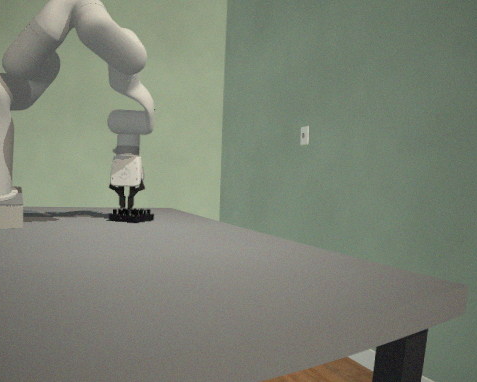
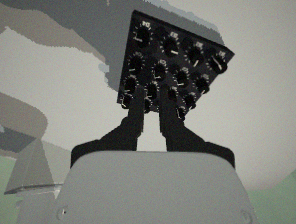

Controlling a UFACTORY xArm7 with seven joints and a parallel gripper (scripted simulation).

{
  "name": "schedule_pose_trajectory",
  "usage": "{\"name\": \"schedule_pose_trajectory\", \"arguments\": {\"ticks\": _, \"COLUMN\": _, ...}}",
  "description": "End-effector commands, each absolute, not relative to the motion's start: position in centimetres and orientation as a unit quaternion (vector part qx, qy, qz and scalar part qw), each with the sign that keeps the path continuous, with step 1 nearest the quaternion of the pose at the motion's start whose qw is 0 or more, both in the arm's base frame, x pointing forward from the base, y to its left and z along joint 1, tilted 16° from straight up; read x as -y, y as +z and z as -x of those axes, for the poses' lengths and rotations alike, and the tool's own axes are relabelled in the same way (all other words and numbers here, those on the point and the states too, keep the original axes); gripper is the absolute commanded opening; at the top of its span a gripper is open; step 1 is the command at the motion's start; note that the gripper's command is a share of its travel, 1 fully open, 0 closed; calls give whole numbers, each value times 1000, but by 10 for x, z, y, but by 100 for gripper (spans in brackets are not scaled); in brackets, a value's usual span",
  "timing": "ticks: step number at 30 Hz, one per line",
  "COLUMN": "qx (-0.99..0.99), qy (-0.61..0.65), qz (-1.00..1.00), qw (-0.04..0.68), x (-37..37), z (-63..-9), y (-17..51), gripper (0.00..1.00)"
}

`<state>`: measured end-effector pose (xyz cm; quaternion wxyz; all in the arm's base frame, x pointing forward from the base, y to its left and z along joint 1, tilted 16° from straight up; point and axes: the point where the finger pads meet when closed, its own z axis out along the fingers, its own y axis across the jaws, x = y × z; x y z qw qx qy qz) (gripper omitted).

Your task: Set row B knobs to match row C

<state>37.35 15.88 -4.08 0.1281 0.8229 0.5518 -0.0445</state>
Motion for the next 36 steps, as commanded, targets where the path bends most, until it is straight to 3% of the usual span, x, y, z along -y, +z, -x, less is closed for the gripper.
{"name": "schedule_pose_trajectory", "arguments": {"ticks": 1, "qx": -552, "qy": -43, "qz": -823, "qw": 128, "x": -163, "z": -374, "y": -29, "gripper": 19}}
{"name": "schedule_pose_trajectory", "arguments": {"ticks": 22, "qx": -552, "qy": -43, "qz": -823, "qw": 128, "x": -166, "z": -373, "y": -17, "gripper": 19}}
{"name": "schedule_pose_trajectory", "arguments": {"ticks": 23, "qx": -552, "qy": -43, "qz": -823, "qw": 128, "x": -166, "z": -373, "y": -17, "gripper": 100}}
{"name": "schedule_pose_trajectory", "arguments": {"ticks": 36, "qx": -552, "qy": -43, "qz": -823, "qw": 128, "x": -176, "z": -370, "y": 20, "gripper": 100}}
